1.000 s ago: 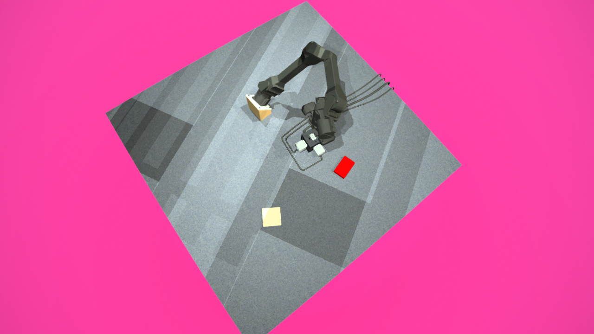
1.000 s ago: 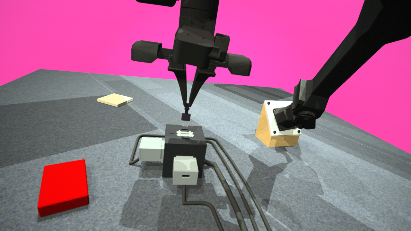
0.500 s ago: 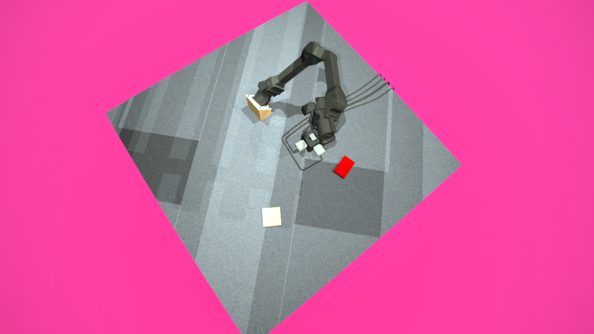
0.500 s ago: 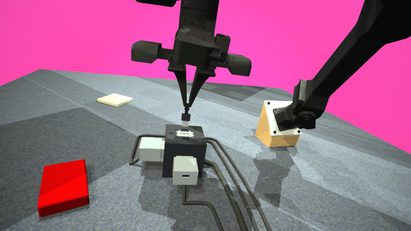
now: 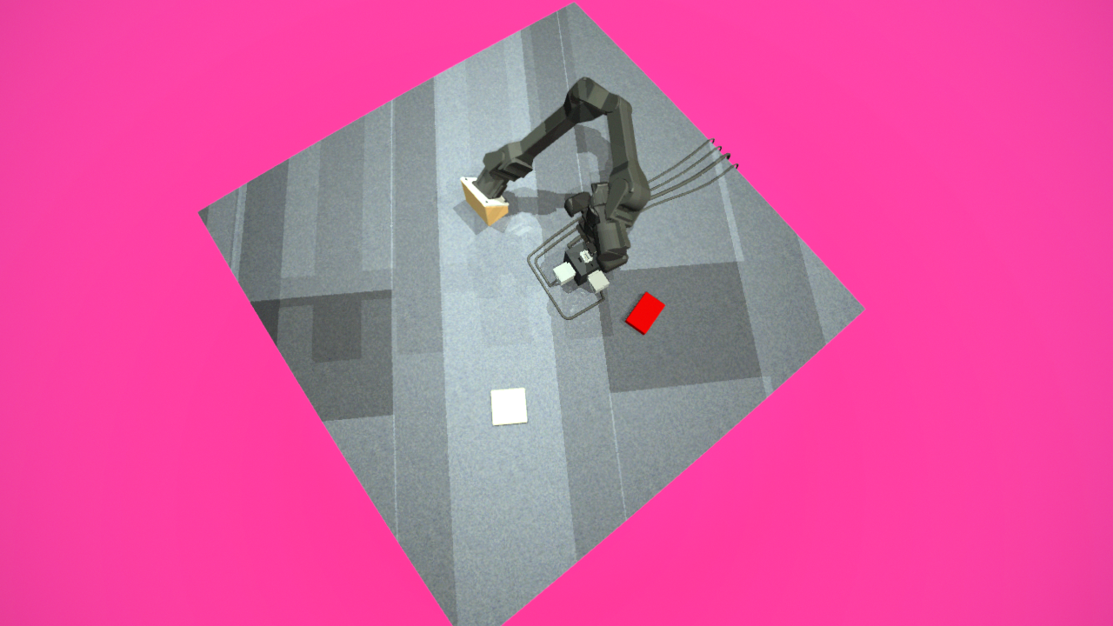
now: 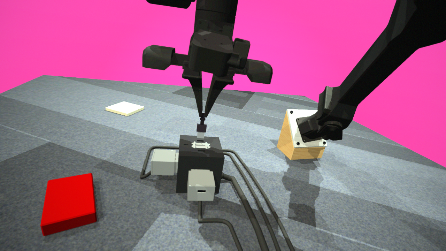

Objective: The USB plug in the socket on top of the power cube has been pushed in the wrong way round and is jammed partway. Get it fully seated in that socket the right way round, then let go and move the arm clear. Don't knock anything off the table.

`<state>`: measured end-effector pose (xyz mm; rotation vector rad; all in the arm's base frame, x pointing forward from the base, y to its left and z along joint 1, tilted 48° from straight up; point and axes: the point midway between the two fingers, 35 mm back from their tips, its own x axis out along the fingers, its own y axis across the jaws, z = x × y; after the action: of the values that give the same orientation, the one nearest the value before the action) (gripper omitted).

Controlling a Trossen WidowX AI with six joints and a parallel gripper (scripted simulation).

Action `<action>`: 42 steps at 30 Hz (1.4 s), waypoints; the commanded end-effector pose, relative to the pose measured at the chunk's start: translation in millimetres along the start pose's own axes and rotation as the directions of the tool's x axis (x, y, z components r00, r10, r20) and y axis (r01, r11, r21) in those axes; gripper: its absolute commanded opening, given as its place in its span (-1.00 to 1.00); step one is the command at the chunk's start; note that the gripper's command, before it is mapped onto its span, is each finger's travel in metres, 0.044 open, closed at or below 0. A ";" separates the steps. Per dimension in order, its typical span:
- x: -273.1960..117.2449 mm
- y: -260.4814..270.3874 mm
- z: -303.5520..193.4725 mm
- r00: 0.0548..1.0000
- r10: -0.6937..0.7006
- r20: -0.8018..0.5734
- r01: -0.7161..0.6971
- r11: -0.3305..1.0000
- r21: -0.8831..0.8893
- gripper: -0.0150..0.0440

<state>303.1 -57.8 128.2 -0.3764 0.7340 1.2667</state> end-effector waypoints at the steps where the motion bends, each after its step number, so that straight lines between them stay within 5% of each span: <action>1: 1.2 0.6 -1.2 1.000 0.003 -0.006 -0.003 1.000 -0.005 -0.49; 42: 6.0 1.4 -3.2 1.000 0.003 -0.020 -0.003 1.000 -0.029 -0.49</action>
<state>302.5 -55.2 123.6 -0.4024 0.7314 1.2739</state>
